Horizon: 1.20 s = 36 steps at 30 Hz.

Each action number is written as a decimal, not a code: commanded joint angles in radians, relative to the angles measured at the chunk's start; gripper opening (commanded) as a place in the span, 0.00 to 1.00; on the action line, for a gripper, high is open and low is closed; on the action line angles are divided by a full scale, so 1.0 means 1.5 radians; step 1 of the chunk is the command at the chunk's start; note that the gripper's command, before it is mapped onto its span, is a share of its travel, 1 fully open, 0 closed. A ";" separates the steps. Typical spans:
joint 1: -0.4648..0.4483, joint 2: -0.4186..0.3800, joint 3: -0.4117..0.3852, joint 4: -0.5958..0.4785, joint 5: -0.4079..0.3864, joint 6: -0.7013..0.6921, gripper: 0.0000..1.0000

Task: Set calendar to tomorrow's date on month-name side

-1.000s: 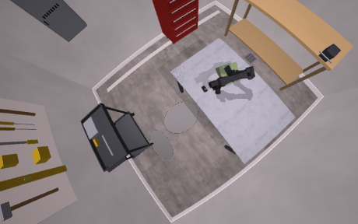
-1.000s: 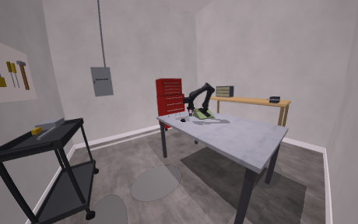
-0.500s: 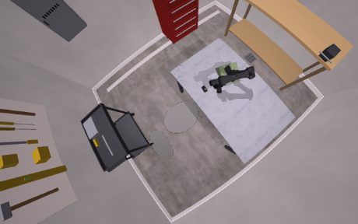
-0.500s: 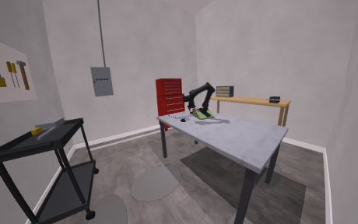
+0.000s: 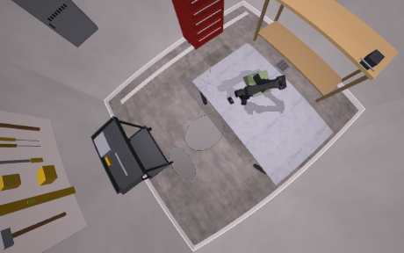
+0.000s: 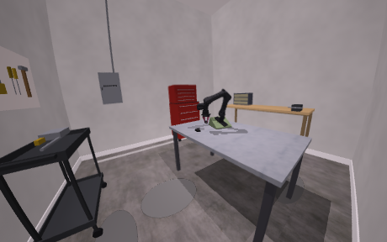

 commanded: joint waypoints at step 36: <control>-0.076 0.155 0.151 -0.028 0.003 0.849 0.26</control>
